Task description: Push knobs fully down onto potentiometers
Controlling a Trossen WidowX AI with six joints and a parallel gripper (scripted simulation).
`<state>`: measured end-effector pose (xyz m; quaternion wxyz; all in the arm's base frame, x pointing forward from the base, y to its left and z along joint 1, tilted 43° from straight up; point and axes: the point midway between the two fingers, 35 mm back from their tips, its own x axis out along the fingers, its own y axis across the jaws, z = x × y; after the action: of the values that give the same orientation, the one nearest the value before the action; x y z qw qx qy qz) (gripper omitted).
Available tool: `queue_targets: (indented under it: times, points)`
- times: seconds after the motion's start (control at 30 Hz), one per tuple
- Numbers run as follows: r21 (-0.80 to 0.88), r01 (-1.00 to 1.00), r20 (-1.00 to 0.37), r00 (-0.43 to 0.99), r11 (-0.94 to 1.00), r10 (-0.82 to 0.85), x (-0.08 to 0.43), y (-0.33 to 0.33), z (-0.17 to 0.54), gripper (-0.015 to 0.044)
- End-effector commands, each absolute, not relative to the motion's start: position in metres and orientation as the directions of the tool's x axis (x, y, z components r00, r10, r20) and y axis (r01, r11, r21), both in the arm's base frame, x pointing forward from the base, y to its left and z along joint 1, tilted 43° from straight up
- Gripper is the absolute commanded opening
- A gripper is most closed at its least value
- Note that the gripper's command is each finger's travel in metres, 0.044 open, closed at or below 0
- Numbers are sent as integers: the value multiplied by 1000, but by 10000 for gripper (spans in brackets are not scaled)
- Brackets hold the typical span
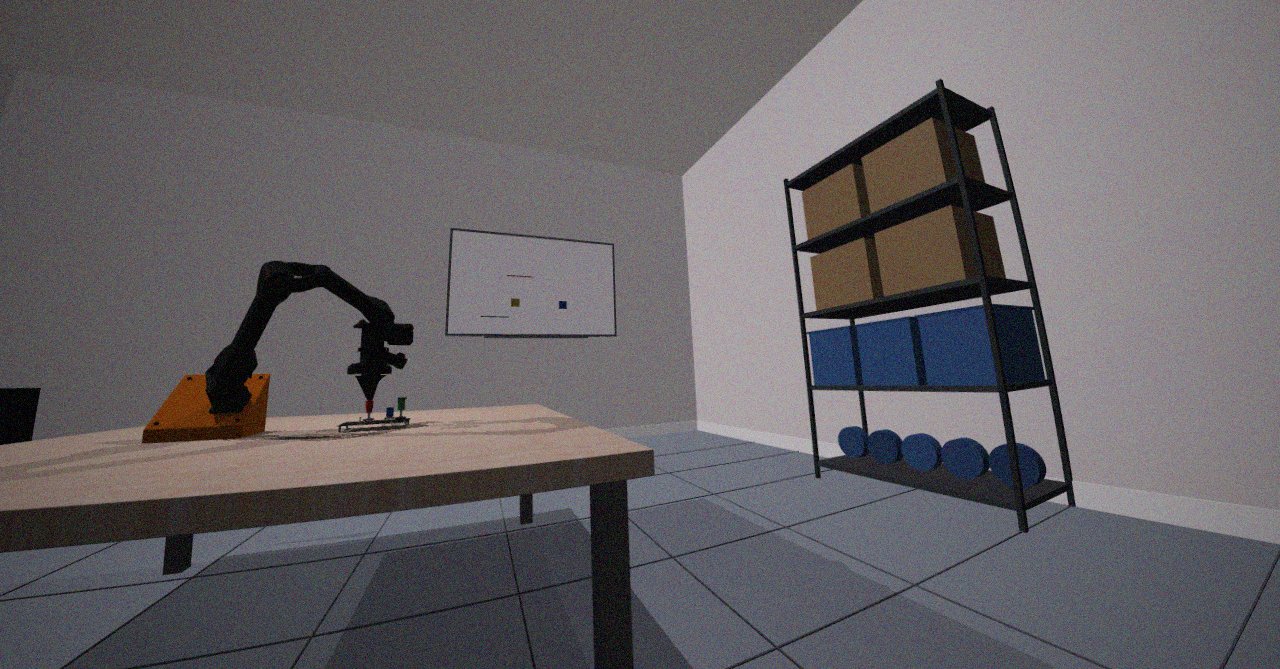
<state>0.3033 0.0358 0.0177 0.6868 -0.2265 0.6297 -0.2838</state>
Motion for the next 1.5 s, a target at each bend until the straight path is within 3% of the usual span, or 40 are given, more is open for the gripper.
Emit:
queue_targets:
  times: [0.0,1.47]
  points:
    - [-673,114,-732,38,730,-681,304,29,12,0]
    - [-674,114,-731,38,730,-681,305,23,7,0]
